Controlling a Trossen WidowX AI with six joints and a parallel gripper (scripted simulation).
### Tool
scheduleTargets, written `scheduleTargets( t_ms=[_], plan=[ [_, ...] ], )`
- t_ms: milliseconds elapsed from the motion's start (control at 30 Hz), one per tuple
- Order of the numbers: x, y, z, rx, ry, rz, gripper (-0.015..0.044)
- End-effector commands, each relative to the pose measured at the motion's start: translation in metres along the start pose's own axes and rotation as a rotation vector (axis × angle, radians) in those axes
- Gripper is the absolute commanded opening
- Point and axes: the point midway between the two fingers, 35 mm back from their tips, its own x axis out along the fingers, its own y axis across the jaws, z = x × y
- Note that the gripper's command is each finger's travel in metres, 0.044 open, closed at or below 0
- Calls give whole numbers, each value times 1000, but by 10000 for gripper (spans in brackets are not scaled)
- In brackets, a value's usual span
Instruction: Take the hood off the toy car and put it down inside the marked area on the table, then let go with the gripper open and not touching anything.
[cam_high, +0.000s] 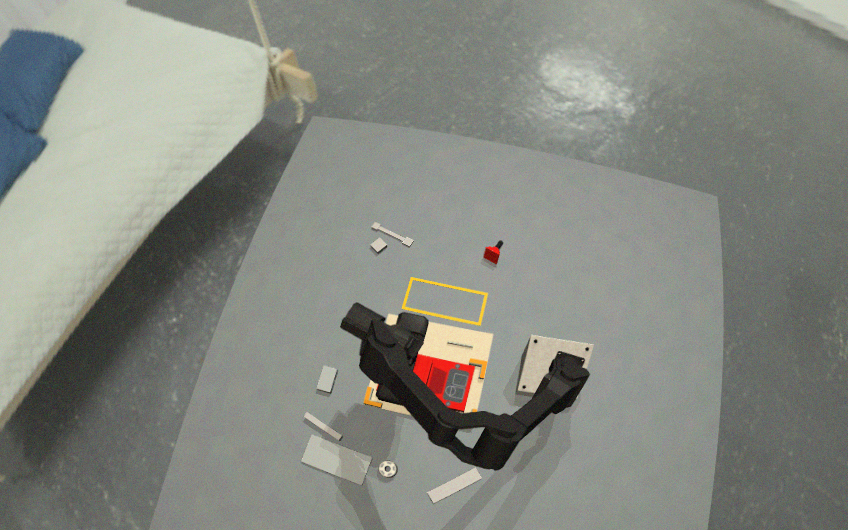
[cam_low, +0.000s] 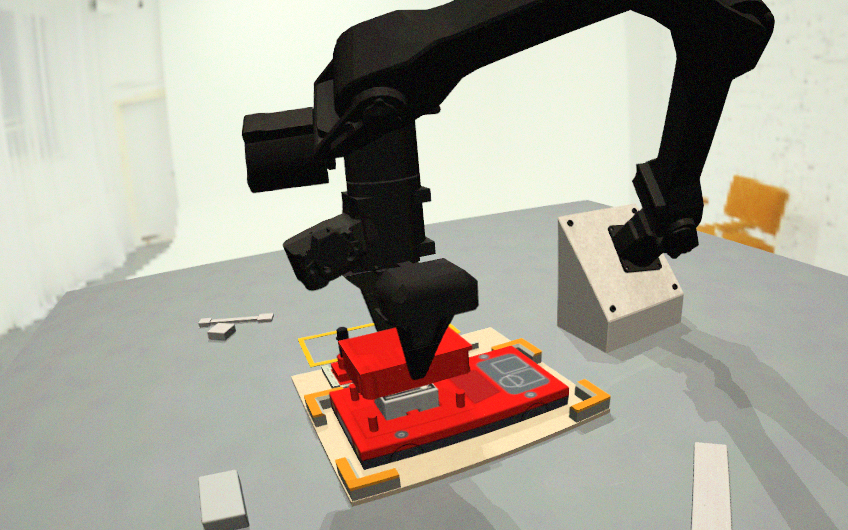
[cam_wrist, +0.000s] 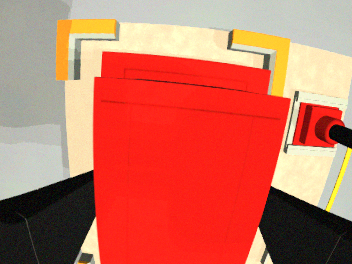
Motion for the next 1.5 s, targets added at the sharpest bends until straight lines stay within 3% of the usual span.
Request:
scheduleTargets(
  t_ms=[0, 167, 367, 1467],
  plan=[
    [-19, -1, 3, -8, -12, -6, 0],
    [-37, -1, 2, -8, -12, -6, 0],
    [-30, -9, 2, 4, -9, -5, 0],
    [-41, -183, -26, 3, -12, -24, 0]
  ],
)
